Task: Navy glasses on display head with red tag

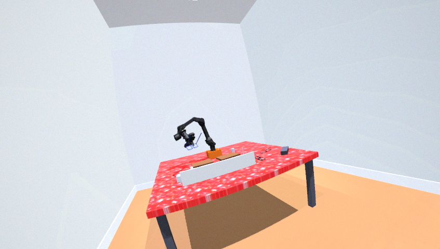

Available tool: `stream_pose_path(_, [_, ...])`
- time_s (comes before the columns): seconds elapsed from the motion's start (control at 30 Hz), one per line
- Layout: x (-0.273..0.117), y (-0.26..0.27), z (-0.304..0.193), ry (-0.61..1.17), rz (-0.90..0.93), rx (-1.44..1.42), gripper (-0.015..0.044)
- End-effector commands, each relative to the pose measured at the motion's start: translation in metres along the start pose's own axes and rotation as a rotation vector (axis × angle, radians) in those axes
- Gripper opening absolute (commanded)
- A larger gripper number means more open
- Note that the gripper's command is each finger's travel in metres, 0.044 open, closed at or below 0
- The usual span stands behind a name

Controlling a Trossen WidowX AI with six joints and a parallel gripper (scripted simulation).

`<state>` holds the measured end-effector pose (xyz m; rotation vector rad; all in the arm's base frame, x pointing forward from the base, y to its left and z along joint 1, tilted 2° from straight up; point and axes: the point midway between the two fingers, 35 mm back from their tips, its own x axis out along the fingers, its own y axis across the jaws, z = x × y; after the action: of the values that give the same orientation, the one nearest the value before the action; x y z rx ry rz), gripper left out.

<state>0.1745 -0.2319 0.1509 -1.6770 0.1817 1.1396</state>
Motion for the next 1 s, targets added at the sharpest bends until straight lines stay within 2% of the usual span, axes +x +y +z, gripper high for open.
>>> stream_pose_path(0.0, [0.0,0.0,0.0,-0.001,0.002,0.001,0.0])
stream_pose_path(0.23, [0.006,-0.003,0.001,-0.019,0.014,-0.107,0.0])
stream_pose_path(0.97, [0.051,-0.027,0.016,-0.215,0.058,-1.067,0.0])
